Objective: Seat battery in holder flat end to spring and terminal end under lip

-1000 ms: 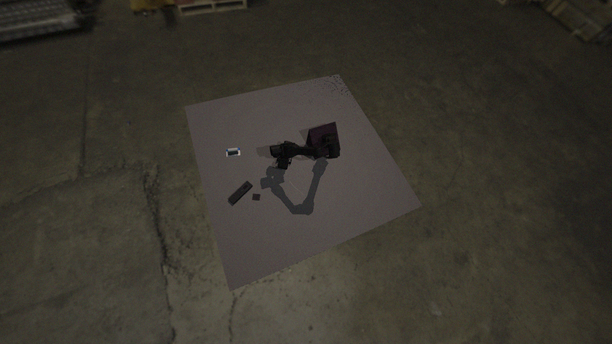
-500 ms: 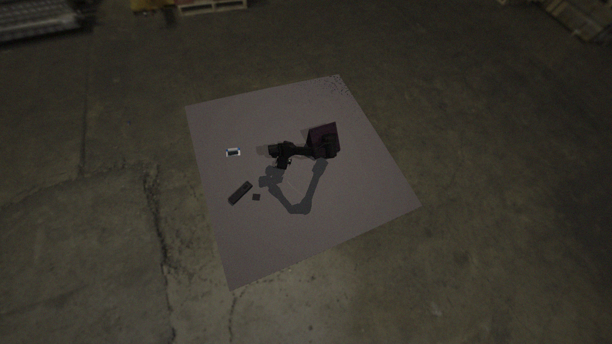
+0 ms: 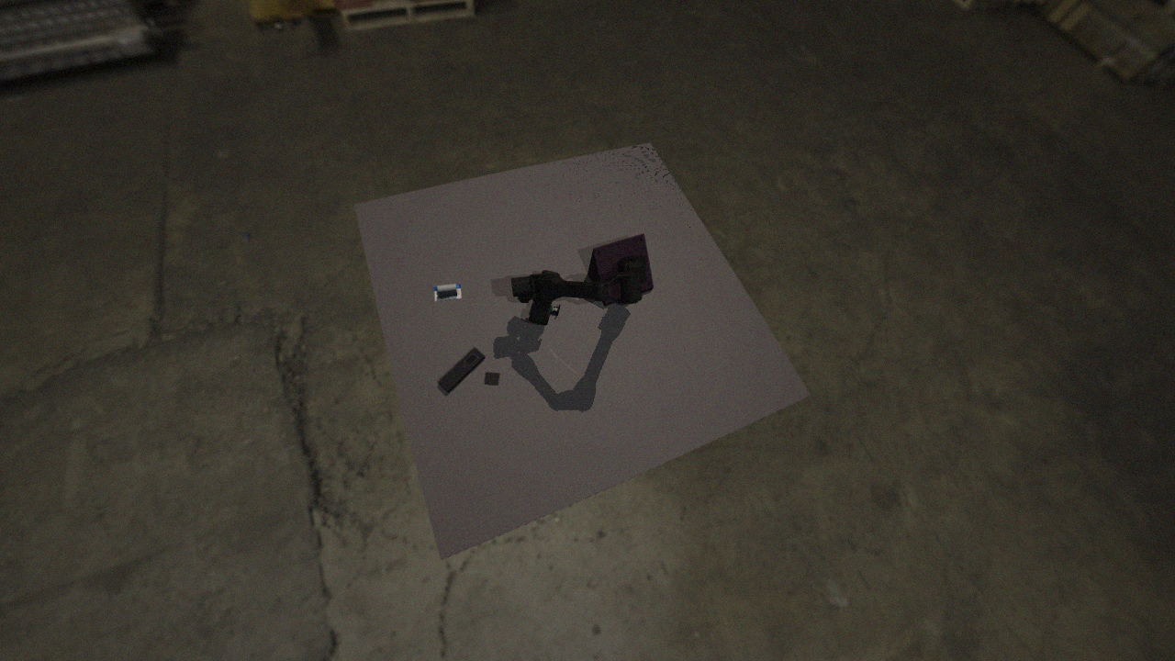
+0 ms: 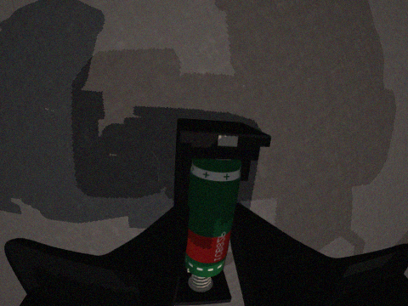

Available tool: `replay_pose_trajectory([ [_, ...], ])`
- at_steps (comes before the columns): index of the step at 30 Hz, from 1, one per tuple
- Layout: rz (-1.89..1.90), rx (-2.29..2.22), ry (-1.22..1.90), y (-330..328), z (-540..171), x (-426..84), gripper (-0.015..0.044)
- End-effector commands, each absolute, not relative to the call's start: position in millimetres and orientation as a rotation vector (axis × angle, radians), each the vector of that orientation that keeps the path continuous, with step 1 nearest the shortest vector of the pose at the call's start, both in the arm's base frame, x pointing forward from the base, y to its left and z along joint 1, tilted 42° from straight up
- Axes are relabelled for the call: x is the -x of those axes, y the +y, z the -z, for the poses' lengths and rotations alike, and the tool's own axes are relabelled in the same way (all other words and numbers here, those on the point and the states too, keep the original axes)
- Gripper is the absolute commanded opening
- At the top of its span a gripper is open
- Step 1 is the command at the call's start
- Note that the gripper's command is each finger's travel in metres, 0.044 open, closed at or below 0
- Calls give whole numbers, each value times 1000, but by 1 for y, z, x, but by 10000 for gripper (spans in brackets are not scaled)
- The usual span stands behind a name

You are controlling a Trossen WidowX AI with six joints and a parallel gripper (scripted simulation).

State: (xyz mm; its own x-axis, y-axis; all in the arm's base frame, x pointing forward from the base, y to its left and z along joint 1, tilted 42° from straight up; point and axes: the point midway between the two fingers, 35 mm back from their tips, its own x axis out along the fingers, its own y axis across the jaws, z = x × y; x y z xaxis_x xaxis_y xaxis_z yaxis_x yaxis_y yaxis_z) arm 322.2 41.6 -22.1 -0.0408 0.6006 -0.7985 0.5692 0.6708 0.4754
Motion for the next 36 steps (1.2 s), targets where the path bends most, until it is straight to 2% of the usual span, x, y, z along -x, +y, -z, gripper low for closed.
replay_pose_trajectory([
  [1,-40,-952,1700,40,23,-326,66],
  [17,-39,-951,1700,40,24,-327,66],
  [21,-39,-951,1700,40,24,-327,168],
  [34,-34,-956,1703,30,13,-326,168],
  [36,-29,-964,1706,26,10,-325,221],
])
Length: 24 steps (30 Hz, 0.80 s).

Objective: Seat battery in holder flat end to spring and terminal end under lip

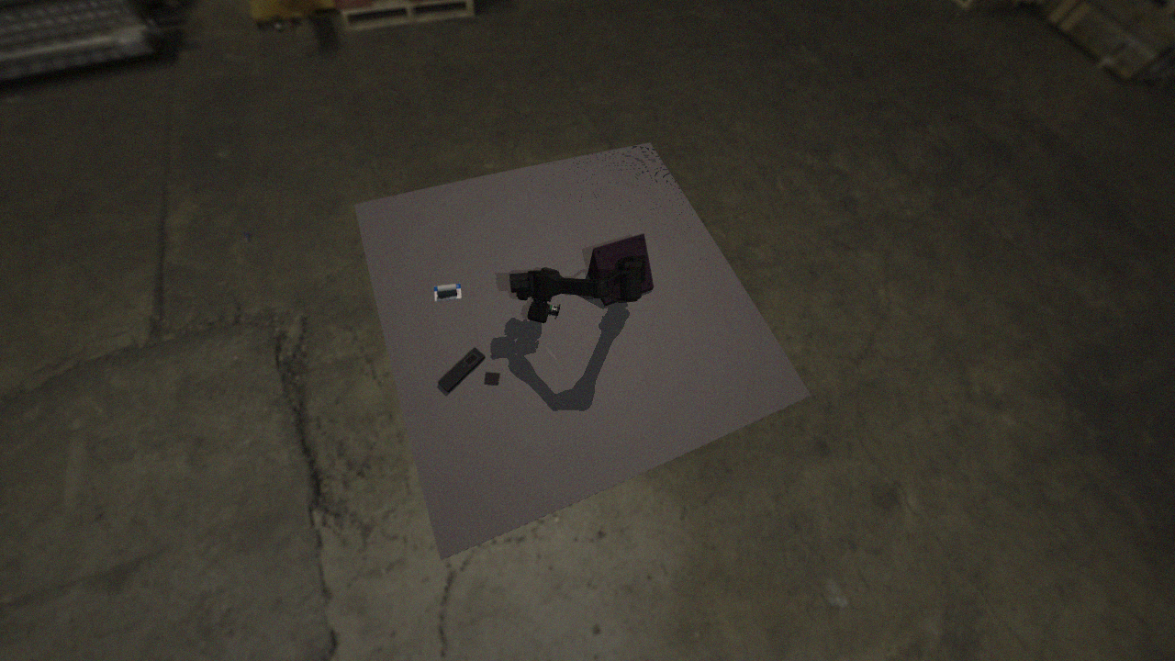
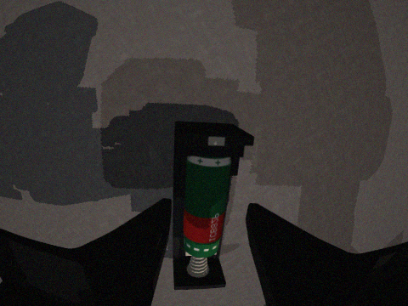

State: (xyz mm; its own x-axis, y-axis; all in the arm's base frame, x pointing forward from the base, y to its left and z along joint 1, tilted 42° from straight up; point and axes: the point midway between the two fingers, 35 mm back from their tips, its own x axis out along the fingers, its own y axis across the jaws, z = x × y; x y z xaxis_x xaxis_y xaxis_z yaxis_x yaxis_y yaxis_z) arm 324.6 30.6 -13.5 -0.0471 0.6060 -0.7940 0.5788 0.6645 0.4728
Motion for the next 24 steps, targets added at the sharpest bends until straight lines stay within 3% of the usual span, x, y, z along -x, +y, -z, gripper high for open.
replay_pose_trajectory([
  [1,-28,-962,1705,21,4,-326,247],
  [9,-31,-954,1703,-20,-39,-324,440],
  [24,-31,-954,1703,-20,-39,-324,440],
])
